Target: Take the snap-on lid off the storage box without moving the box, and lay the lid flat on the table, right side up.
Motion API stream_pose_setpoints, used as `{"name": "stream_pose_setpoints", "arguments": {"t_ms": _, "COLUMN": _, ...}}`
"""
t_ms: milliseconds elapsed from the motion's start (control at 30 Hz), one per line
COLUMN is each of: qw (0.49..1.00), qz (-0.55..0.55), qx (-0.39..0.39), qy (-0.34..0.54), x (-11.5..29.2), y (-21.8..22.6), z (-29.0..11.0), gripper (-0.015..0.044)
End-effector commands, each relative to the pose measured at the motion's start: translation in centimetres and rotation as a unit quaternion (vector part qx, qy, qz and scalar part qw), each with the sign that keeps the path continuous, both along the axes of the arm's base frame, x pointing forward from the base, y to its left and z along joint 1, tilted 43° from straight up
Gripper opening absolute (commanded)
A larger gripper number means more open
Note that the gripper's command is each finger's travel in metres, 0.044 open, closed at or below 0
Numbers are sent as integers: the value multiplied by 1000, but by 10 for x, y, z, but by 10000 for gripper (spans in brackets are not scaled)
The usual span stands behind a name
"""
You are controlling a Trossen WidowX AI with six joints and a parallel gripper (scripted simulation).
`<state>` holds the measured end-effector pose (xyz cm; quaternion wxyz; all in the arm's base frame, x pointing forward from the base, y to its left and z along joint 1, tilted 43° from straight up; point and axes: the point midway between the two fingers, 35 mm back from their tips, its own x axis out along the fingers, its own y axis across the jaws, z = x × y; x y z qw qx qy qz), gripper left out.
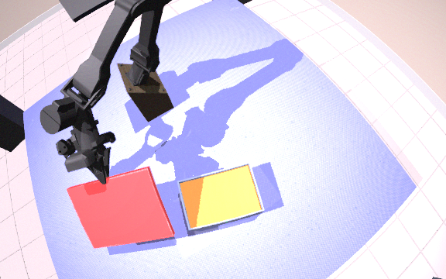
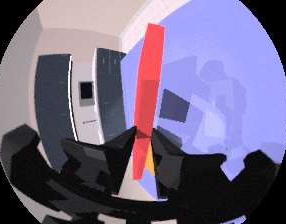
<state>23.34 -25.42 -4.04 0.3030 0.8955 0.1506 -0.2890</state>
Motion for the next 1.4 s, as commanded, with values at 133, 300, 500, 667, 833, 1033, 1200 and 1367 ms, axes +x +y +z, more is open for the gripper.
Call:
{"name": "stream_pose_setpoints", "arguments": {"t_ms": 133, "qw": 1000, "qz": 0, "qx": -5, "qy": -5, "x": -8, "y": -14, "z": -8, "gripper": 0}}
{"name": "stream_pose_setpoints", "arguments": {"t_ms": 300, "qw": 1000, "qz": 0, "qx": -6, "qy": -5, "x": -13, "y": -21, "z": -15, "gripper": 0}}
{"name": "stream_pose_setpoints", "arguments": {"t_ms": 500, "qw": 1000, "qz": 0, "qx": -6, "qy": -5, "x": -19, "y": -28, "z": -22, "gripper": 0}}
{"name": "stream_pose_setpoints", "arguments": {"t_ms": 667, "qw": 1000, "qz": 0, "qx": -7, "qy": -5, "x": -24, "y": -34, "z": -29, "gripper": 0}}
{"name": "stream_pose_setpoints", "arguments": {"t_ms": 833, "qw": 1000, "qz": 0, "qx": -7, "qy": -5, "x": -29, "y": -40, "z": -35, "gripper": 0}}
{"name": "stream_pose_setpoints", "arguments": {"t_ms": 1033, "qw": 1000, "qz": 0, "qx": -7, "qy": -4, "x": -34, "y": -48, "z": -42, "gripper": 0}}
{"name": "stream_pose_setpoints", "arguments": {"t_ms": 1200, "qw": 1000, "qz": 0, "qx": -8, "qy": -4, "x": -39, "y": -54, "z": -49, "gripper": 0}}
{"name": "stream_pose_setpoints", "arguments": {"t_ms": 1367, "qw": 1000, "qz": 0, "qx": -8, "qy": -4, "x": -44, "y": -60, "z": -55, "gripper": 0}}
